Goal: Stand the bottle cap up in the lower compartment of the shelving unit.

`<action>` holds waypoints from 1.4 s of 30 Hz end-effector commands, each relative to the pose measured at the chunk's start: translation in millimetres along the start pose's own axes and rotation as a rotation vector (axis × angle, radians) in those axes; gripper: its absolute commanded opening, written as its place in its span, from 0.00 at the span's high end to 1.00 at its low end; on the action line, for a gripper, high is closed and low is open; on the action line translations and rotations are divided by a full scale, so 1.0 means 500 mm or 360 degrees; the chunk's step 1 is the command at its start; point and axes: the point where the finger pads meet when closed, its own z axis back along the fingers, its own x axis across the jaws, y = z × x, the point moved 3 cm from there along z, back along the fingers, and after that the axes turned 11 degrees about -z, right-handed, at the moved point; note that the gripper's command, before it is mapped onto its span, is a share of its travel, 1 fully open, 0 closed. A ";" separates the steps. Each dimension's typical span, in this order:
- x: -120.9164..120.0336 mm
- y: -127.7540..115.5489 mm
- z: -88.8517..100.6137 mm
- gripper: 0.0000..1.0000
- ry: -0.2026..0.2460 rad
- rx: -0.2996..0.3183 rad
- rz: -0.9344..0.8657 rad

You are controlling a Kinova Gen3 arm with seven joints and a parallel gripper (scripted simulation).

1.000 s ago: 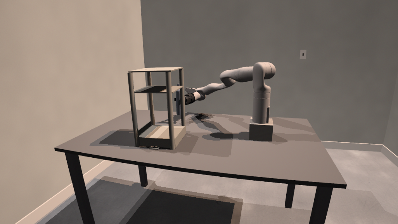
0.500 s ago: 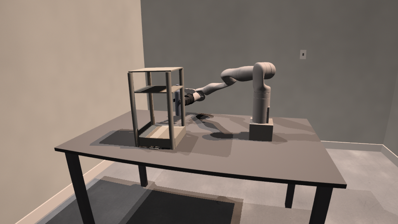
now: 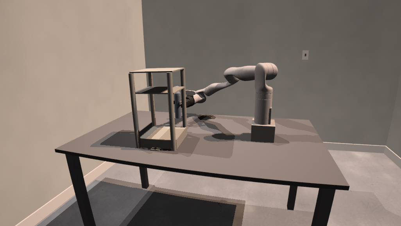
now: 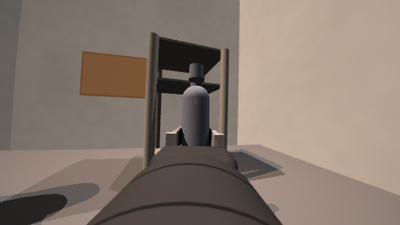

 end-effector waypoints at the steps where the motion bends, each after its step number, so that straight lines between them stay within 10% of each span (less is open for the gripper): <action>1: -0.010 0.007 -0.014 1.00 0.0009 0.0002 0.0001; 42: -0.002 0.009 -0.096 1.00 0.0009 0.0002 0.0001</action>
